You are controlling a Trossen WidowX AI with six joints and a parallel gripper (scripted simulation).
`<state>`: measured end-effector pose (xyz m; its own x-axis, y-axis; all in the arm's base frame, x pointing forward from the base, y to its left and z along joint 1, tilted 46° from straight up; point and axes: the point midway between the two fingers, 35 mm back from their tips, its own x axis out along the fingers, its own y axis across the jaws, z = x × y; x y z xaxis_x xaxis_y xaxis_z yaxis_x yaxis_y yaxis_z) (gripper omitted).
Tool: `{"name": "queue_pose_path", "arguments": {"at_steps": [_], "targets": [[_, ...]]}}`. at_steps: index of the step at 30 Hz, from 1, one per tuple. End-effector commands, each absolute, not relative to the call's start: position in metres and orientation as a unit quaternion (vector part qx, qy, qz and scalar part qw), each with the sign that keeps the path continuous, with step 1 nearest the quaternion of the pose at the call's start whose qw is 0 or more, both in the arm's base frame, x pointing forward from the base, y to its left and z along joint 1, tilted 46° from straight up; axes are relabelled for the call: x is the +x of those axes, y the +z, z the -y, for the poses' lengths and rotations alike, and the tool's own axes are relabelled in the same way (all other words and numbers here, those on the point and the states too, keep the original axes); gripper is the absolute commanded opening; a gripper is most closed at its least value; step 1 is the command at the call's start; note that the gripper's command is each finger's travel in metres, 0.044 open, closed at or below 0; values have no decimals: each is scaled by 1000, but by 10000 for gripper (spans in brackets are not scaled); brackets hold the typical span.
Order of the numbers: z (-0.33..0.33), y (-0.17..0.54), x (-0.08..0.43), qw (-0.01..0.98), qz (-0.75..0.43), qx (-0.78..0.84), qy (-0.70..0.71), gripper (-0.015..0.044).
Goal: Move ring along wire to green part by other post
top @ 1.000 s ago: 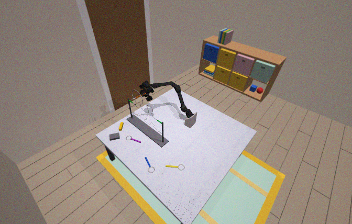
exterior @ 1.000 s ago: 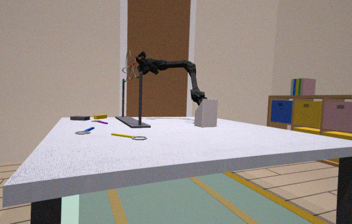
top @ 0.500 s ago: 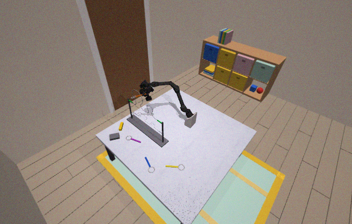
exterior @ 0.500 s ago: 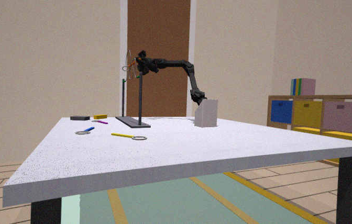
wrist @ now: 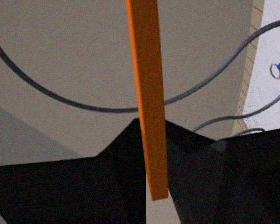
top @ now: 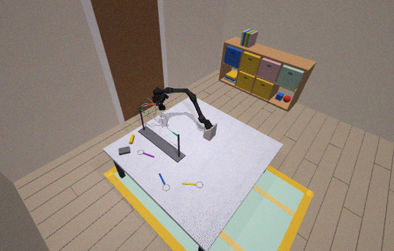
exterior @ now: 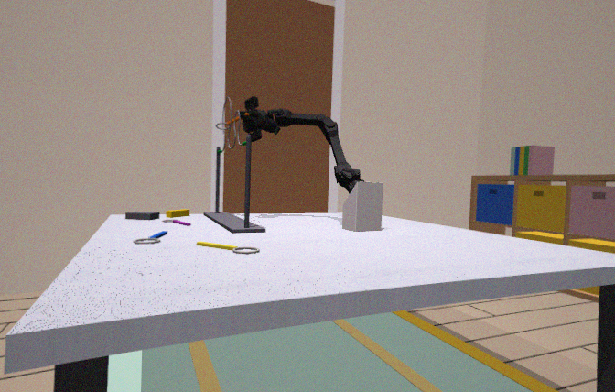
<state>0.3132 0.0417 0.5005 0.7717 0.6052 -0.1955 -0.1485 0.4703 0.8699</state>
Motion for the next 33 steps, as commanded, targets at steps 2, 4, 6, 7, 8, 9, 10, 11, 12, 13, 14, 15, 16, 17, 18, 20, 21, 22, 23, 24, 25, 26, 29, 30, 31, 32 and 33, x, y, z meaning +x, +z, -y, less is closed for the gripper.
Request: {"name": "queue_pose_path", "arguments": {"at_steps": [2, 4, 6, 7, 8, 9, 10, 11, 12, 13, 14, 15, 16, 17, 18, 20, 21, 22, 23, 24, 25, 26, 29, 30, 31, 32, 33], "targets": [[-41, 499, 314, 837, -249, 434, 221, -150], [-40, 498, 314, 843, -249, 423, 218, -150], [-40, 497, 315, 849, -250, 413, 215, -150], [-40, 497, 315, 852, -250, 407, 213, -150], [-39, 497, 315, 855, -250, 402, 212, -150], [-39, 496, 315, 858, -250, 396, 210, -150], [-39, 496, 315, 861, -250, 391, 208, -150], [-39, 496, 315, 864, -250, 385, 207, -150], [-38, 495, 315, 867, -250, 380, 205, -150], [-38, 495, 315, 870, -250, 375, 203, -150], [-38, 495, 315, 872, -250, 369, 201, -150], [-38, 494, 315, 875, -250, 364, 200, -150], [-38, 494, 315, 878, -250, 358, 198, -150], [-37, 494, 315, 880, -250, 352, 196, -150], [-37, 493, 316, 883, -250, 347, 194, -150], [-37, 493, 316, 888, -249, 336, 191, -150], [-36, 493, 316, 891, -249, 330, 189, -150], [-36, 492, 316, 893, -249, 325, 187, -150], [-36, 492, 316, 896, -249, 319, 185, -150], [-35, 492, 316, 898, -249, 313, 183, -150], [-35, 491, 316, 900, -249, 308, 181, -150], [-35, 491, 316, 903, -249, 302, 179, -150], [-34, 490, 317, 909, -248, 285, 174, -150], [-34, 490, 317, 912, -248, 279, 172, -150], [-33, 490, 317, 914, -248, 274, 170, -150], [-33, 490, 317, 916, -247, 268, 168, -150], [-33, 489, 317, 918, -247, 262, 166, -150]]}}
